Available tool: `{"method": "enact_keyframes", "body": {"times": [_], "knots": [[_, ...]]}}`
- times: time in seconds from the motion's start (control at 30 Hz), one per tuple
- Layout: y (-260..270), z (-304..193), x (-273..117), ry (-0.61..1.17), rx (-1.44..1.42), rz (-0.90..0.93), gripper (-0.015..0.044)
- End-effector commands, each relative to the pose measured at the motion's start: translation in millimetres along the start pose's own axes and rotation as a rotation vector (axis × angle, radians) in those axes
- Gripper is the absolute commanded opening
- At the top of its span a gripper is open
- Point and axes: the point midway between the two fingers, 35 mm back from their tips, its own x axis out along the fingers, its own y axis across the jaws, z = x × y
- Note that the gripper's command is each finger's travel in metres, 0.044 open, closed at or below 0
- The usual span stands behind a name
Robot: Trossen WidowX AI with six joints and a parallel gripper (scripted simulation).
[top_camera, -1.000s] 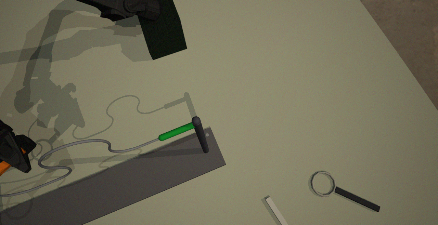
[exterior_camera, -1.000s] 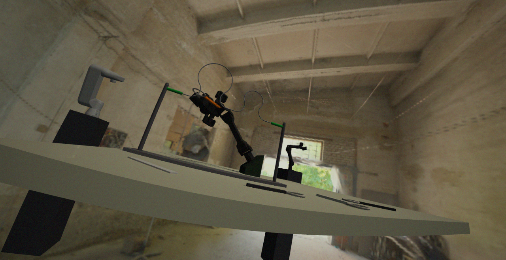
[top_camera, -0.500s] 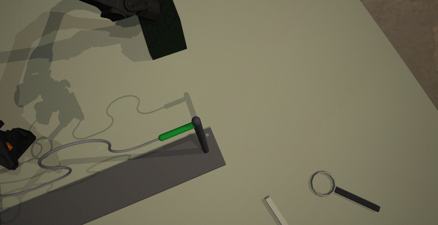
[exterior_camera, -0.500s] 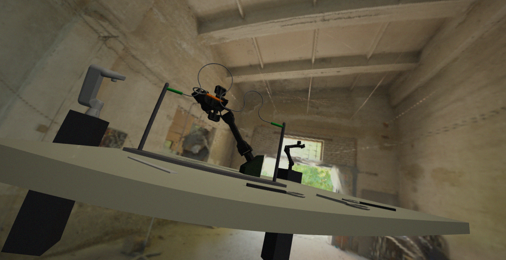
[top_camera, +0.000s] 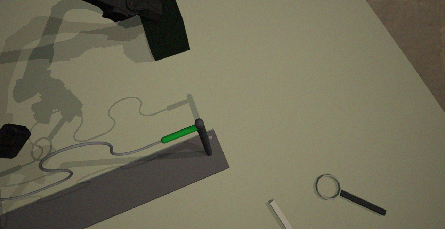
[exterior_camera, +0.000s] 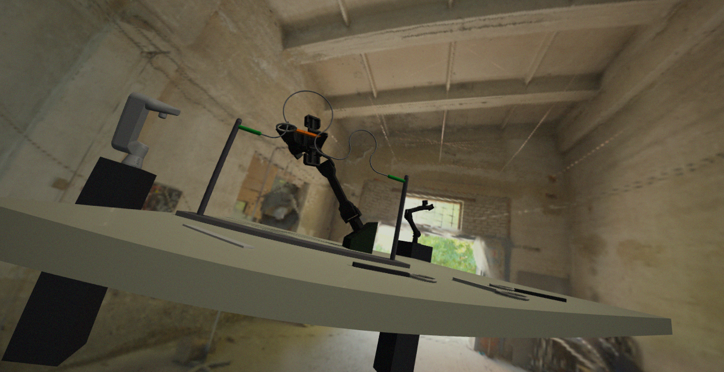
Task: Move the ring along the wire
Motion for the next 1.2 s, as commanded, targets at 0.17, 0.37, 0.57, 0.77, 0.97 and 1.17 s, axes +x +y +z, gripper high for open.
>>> {"method": "enact_keyframes", "body": {"times": [0.17, 0.37, 0.57, 0.77, 0.97, 1.17], "knots": [[24.8, 0.0, -1.4, 0.005, 0.107, 0.069, -0.015], [38.6, 3.1, 5.2, -0.054, 0.18, 0.097, -0.015], [53.8, 7.1, 6.3, -0.079, 0.251, 0.13, -0.015], [62.4, 10.2, 4.5, -0.078, 0.277, 0.142, -0.015], [66.7, 11.8, 3.5, -0.078, 0.269, 0.137, -0.015], [67.8, 12.3, 3.2, -0.077, 0.233, 0.118, -0.015]]}}
